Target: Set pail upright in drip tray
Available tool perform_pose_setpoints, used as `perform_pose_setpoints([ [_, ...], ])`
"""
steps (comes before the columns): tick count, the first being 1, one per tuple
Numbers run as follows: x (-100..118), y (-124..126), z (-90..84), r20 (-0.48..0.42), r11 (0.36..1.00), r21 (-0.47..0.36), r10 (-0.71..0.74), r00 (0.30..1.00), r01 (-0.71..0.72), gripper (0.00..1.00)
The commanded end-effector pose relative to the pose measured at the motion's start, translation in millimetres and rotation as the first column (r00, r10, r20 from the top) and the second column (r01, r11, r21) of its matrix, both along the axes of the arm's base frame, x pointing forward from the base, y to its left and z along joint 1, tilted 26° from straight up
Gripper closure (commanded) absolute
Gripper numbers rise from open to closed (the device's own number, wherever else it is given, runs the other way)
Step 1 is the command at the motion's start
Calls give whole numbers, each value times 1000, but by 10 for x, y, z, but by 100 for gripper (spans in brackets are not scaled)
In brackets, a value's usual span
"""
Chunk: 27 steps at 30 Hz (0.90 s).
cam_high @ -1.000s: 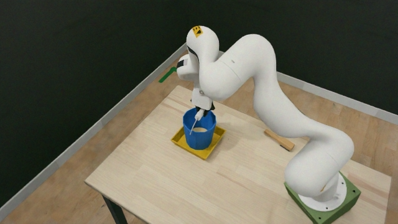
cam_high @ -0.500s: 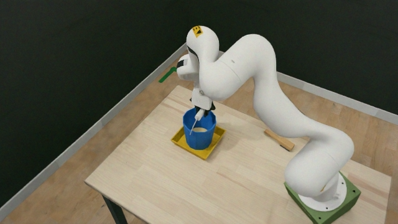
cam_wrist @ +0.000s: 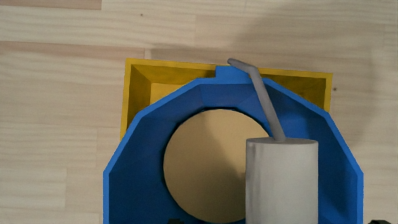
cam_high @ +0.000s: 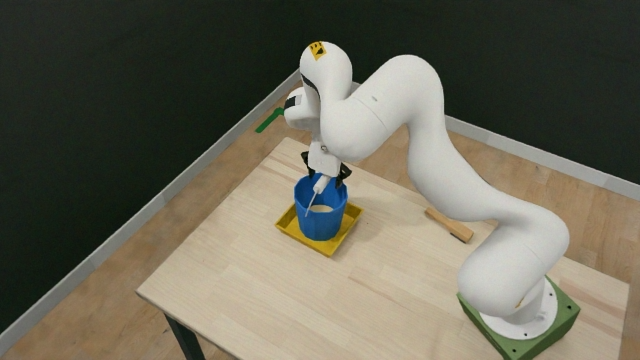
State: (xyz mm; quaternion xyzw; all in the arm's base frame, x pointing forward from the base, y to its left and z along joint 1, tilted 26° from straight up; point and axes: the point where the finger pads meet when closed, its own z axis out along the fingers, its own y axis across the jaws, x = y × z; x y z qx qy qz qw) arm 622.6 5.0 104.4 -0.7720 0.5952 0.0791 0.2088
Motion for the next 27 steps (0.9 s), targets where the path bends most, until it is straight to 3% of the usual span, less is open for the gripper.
perform_pose_setpoints([
  [1,8,-4,9,2,1000,0,0,1000,0,0],
  [27,5,-15,32,2,1000,0,0,1000,0,0],
])
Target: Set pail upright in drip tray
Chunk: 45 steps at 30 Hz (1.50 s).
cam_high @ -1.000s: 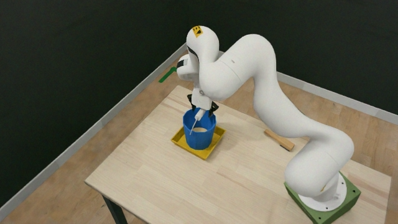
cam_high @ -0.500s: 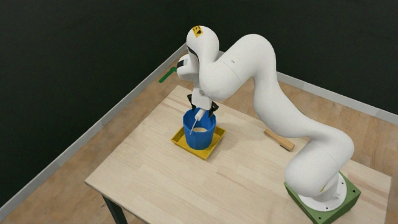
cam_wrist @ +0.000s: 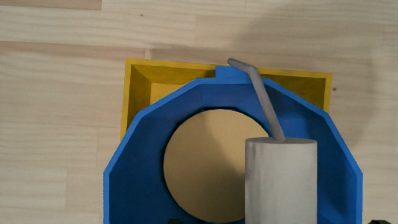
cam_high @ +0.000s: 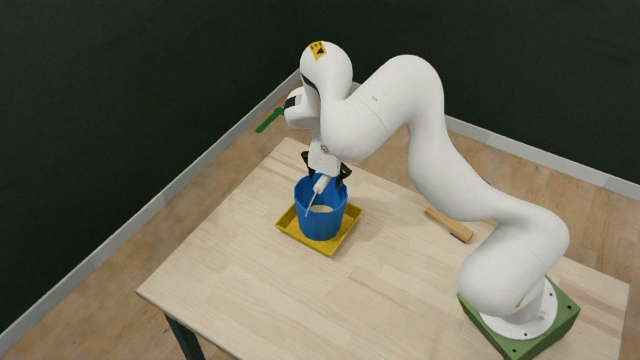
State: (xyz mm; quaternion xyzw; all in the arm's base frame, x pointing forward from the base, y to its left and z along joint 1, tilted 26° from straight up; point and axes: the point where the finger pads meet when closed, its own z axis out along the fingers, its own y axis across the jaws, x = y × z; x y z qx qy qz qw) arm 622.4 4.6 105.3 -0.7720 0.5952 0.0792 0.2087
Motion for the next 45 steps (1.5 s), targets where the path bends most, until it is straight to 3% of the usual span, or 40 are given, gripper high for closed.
perform_pose_setpoints([
  [1,5,-14,30,2,1000,0,-1,1000,1,0],
  [10,-6,-50,109,2,1000,0,-1,1000,1,0],
  [37,-76,-282,609,2,1000,0,0,1000,0,0],
  [45,-87,-316,684,2,1000,0,0,1000,0,0],
])
